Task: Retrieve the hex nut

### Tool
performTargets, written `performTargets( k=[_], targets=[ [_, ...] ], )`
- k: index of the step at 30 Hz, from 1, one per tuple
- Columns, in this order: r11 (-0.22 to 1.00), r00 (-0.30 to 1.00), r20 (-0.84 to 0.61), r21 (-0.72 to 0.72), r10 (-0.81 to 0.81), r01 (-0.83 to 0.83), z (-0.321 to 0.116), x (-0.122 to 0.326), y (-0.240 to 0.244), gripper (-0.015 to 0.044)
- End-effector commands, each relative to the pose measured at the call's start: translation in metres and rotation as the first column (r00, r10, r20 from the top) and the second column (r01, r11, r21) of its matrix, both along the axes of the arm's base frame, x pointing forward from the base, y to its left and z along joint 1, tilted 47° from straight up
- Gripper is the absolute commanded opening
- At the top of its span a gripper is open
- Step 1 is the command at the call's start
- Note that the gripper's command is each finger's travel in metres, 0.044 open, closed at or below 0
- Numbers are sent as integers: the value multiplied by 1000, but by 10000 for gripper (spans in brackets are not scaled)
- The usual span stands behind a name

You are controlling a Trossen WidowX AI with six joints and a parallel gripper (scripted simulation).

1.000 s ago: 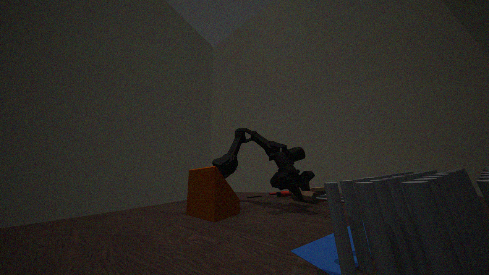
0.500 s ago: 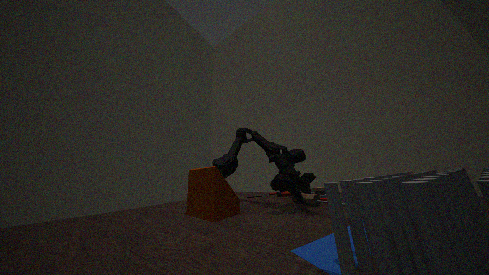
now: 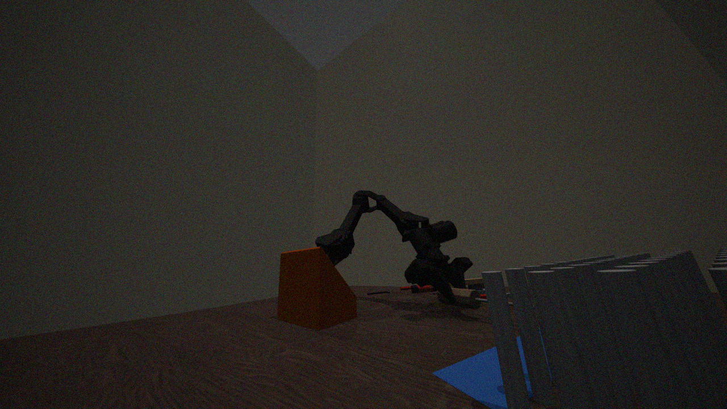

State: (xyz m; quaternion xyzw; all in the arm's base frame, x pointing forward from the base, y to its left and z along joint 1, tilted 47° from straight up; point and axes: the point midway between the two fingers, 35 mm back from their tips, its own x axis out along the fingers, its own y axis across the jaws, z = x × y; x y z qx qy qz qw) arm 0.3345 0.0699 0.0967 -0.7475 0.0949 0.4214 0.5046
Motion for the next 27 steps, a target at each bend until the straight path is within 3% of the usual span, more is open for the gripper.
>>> performTargets(
  k=[1, 27],
  targets=[
    [1000, 1000, 7, -2, 2, -2, 0, 3, -2, 0],
    [1000, 1000, 8, -3, 3, -3, -4, 17, -9, 0]
  ],
)
